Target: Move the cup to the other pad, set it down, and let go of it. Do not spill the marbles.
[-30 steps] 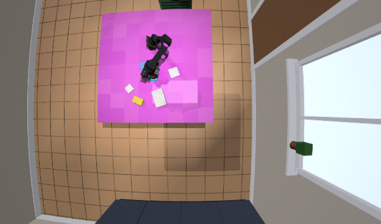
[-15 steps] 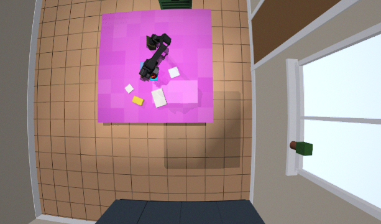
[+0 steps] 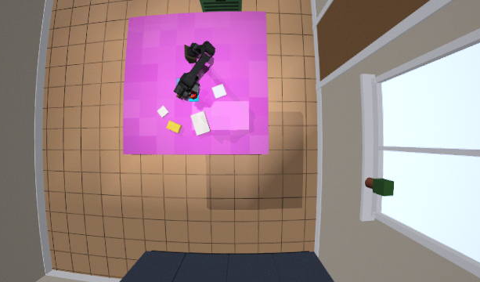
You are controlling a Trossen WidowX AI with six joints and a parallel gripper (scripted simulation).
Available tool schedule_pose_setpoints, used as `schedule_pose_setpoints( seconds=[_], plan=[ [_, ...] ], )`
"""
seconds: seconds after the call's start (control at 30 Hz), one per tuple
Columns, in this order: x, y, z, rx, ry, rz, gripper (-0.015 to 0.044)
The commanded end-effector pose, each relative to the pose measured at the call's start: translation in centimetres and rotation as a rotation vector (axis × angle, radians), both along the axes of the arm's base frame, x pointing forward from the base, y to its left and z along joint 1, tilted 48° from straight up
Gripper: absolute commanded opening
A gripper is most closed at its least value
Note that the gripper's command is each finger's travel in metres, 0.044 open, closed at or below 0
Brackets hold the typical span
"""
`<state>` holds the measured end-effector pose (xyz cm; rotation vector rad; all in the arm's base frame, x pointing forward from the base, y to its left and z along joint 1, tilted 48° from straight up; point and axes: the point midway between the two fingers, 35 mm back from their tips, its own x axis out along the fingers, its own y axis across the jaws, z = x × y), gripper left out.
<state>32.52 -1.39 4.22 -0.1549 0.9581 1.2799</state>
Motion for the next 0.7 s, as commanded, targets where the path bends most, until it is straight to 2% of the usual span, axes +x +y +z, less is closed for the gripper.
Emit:
schedule_pose_setpoints(
  seconds=[0.0,0.27,0.67],
  plan=[
    [0.0,0.0,0.0,0.0,0.001,0.0,0.0233],
    [0.1,-0.4,0.3,-0.001,0.0,0.0,0.044],
    [0.3,-3.3,3.1,-0.005,-0.004,0.001,0.044]
  ],
)
